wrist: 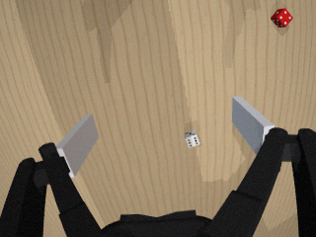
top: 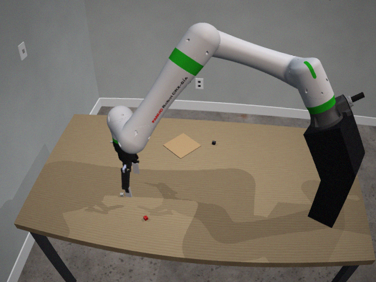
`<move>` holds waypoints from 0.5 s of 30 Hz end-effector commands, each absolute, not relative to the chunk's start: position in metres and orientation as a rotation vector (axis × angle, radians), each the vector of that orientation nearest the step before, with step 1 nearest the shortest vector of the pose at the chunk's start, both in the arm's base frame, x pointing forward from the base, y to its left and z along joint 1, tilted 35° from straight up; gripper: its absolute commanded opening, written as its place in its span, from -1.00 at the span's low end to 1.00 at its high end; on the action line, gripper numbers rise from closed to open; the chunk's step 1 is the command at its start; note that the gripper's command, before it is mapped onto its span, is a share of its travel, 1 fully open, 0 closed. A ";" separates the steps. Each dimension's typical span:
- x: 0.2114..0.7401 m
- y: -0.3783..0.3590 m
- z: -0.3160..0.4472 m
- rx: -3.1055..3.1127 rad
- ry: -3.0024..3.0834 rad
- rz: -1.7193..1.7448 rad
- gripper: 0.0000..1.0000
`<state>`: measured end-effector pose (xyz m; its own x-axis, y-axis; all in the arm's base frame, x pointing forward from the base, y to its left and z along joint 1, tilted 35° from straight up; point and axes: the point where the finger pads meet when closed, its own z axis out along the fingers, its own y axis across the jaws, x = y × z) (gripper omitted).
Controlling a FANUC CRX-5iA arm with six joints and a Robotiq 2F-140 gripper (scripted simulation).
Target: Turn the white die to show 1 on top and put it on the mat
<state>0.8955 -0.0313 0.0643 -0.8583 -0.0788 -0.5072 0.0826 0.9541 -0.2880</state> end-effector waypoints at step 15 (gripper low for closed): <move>0.928 0.004 0.071 0.004 2.577 -0.409 1.00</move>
